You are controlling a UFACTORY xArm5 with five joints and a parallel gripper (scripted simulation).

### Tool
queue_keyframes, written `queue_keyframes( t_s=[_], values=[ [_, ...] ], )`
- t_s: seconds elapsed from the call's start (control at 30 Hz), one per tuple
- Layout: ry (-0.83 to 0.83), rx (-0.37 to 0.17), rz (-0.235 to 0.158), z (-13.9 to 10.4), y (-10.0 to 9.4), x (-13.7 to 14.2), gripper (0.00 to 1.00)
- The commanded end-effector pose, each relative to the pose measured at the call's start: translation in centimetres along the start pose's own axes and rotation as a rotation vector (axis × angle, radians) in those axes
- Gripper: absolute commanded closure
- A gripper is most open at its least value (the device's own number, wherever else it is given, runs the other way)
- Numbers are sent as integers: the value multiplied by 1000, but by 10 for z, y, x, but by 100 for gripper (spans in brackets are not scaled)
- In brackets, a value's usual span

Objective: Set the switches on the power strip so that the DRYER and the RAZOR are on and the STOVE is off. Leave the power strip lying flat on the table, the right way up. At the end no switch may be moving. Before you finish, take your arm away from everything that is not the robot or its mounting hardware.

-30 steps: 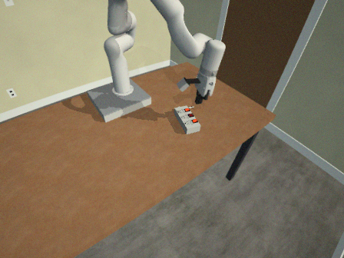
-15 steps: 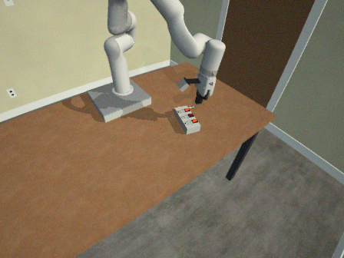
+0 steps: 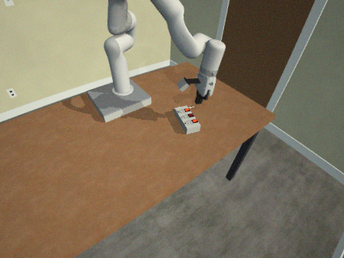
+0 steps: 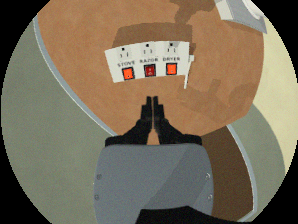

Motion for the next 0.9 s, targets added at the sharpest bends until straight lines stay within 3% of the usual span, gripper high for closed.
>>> queue_keyframes(
  t_s=[0.0,0.03,0.87],
  values=[
    [0,-3,2,-1,-2,-1,100],
    [0,-3,2,-1,-2,-1,0],
    [0,-3,2,-1,-2,-1,0]
  ],
)
Point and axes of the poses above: the point where the finger pads meet when closed, its own y axis out along the fingers, its own x axis across the jaws, z = x × y, the point moved 2 cm from there along -y, back along the fingers, and after that the axes turned 13 degrees about y, right-handed, at the moved point
